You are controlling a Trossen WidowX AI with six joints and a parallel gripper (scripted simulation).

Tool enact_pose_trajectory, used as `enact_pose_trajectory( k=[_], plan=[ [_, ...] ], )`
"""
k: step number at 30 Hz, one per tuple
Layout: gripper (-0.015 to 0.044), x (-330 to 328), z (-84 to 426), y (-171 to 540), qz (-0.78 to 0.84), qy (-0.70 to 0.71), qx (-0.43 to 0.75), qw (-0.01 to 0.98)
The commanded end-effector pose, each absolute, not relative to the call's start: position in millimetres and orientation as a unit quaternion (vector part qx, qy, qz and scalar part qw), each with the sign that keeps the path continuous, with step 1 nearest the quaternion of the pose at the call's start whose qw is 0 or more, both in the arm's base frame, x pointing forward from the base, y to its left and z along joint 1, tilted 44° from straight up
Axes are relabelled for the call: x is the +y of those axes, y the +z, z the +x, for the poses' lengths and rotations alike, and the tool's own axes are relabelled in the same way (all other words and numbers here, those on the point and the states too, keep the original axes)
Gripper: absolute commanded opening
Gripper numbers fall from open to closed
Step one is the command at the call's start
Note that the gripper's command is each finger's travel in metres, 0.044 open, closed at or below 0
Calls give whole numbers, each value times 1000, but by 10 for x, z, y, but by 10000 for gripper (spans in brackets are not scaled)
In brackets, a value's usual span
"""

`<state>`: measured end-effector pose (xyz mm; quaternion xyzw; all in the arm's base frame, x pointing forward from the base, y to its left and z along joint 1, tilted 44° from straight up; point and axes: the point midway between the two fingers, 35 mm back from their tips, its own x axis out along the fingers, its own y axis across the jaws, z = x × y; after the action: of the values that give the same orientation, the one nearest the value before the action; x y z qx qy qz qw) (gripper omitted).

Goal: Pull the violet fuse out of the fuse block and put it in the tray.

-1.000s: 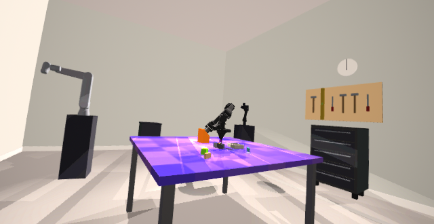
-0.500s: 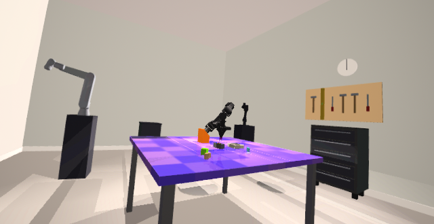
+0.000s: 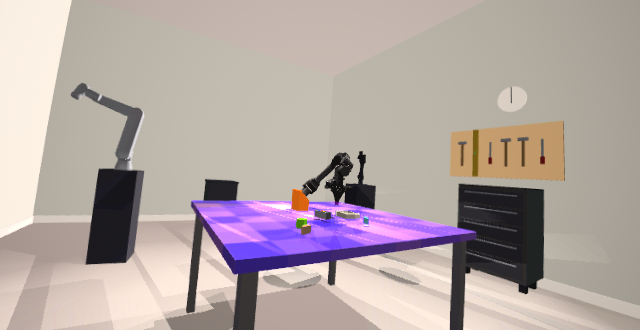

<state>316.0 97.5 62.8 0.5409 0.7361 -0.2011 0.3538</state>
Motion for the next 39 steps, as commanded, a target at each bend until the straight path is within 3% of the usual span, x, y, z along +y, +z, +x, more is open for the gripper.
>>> enact_pose_trajectory(
  k=[1,13,39],
  plan=[
    [0,1148,3101,811,544,-201,735,350],
    [0,1677,2783,1363,546,-194,739,343],
    [0,1932,2720,1095,546,-194,740,343]
  ],
)
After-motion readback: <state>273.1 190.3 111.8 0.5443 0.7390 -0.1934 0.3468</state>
